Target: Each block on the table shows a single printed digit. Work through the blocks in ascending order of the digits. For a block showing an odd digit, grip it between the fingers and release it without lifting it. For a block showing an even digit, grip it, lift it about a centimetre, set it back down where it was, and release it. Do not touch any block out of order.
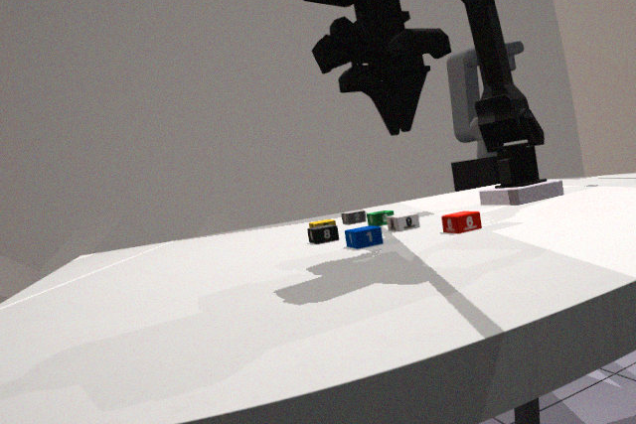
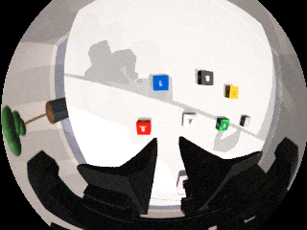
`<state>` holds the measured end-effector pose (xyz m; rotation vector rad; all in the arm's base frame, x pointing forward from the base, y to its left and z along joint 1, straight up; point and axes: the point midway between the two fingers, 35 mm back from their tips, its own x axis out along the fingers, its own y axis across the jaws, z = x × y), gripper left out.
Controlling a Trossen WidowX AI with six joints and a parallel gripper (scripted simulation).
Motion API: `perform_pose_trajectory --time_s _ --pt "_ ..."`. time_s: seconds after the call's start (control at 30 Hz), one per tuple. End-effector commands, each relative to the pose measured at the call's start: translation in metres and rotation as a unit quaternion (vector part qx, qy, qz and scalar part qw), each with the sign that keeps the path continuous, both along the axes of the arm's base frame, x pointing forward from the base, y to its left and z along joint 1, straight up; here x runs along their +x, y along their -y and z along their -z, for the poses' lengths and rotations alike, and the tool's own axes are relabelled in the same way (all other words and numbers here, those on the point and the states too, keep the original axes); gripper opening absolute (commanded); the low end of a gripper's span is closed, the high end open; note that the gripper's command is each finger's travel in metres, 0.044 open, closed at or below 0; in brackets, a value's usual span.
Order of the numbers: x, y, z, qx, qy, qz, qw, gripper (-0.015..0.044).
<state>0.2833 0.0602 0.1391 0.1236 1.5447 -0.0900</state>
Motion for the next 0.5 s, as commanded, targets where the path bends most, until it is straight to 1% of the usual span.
perform_pose_trajectory --time_s 0.0,0.1,0.2,0.27,0.4,0.47 --pt "-0.014 -0.038 -0.003 -0.003 0.001 0.010 1.000 0.0120" --pt "-0.025 -0.060 -0.003 -0.003 0.000 0.014 1.000 0.0120" --pt "-0.026 -0.062 -0.003 -0.003 0.000 0.014 1.000 0.0120" --pt "-0.024 -0.062 0.006 -0.003 0.000 0.014 1.000 0.0172" --pt "-0.022 -0.064 0.059 -0.003 0.000 0.014 1.000 0.0278" --pt "-0.024 -0.063 0.076 -0.003 0.000 0.014 1.000 0.0330"
